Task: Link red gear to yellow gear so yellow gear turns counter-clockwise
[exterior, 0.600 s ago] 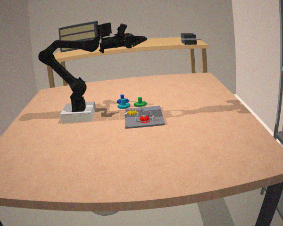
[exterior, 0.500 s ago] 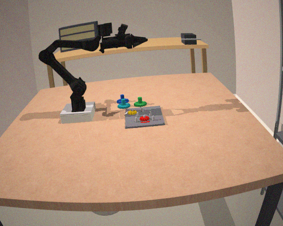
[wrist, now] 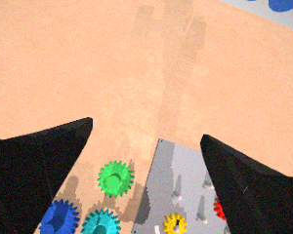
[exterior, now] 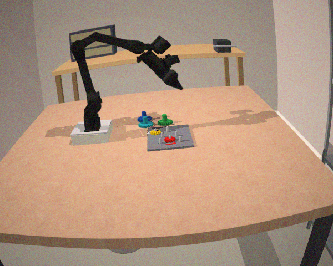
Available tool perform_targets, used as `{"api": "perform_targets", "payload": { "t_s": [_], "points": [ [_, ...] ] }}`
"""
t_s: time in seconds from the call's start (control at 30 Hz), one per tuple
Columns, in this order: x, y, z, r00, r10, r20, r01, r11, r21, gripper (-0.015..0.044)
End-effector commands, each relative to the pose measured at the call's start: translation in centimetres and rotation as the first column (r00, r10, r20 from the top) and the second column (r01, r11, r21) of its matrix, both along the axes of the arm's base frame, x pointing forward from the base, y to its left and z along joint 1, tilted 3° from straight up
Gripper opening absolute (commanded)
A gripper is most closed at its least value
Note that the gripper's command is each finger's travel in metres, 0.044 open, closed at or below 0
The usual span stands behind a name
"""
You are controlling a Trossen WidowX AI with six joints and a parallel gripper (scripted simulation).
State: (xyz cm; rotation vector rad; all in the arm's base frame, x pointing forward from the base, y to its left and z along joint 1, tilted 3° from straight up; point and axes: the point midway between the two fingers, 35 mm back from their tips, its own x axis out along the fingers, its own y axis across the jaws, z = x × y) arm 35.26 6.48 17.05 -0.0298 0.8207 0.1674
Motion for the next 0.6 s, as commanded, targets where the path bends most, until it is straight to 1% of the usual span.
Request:
{"api": "perform_targets", "payload": {
  "t_s": [0.0,0.07,0.13,0.57],
  "points": [
    [-2.8,3.0,-6.9,0.887,0.055,-0.459,-0.096,0.993,-0.068,0.0440],
    [-4.0,3.6,-8.4,0.818,0.055,-0.572,-0.129,0.988,-0.089,0.0440],
    [-4.5,3.8,-8.9,0.786,0.053,-0.616,-0.143,0.985,-0.097,0.0440],
    [-4.4,3.2,-9.5,0.784,0.053,-0.618,-0.143,0.985,-0.098,0.0440]
  ]
}}
